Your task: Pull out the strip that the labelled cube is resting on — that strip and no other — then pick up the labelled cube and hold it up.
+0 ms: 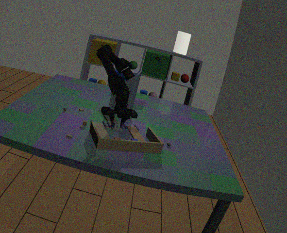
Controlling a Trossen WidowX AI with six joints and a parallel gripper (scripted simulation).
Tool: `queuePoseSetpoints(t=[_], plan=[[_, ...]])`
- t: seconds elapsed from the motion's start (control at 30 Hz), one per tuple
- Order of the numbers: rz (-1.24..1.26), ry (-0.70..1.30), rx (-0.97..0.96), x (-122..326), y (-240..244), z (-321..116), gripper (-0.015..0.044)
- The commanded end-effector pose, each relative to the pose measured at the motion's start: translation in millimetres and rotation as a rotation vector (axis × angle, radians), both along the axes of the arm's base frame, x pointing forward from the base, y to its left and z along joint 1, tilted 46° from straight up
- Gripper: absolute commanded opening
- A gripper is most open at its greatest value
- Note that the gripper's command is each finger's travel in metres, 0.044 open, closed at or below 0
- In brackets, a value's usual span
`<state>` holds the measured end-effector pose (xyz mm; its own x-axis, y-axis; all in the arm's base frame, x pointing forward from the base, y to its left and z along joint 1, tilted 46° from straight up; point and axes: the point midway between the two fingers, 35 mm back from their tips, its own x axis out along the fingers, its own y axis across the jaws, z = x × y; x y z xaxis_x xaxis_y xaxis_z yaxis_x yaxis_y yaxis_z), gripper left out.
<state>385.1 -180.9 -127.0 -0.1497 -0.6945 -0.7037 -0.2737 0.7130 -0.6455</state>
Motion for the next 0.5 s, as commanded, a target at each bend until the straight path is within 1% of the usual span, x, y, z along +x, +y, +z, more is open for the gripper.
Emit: queuePoseSetpoints(t=[0.0,0.23,0.37,0.47], plan=[[0.0,0.0,0.0,0.2,0.2,0.2,0.0145],[0.0,0.0,0.0,0.2,0.2,0.2,0.0098],[0.0,0.0,0.0,-1.4,1.9,1.4,0.0],[0.001,0.001,0.001,-8.7,8.8,6.6,0.0]])
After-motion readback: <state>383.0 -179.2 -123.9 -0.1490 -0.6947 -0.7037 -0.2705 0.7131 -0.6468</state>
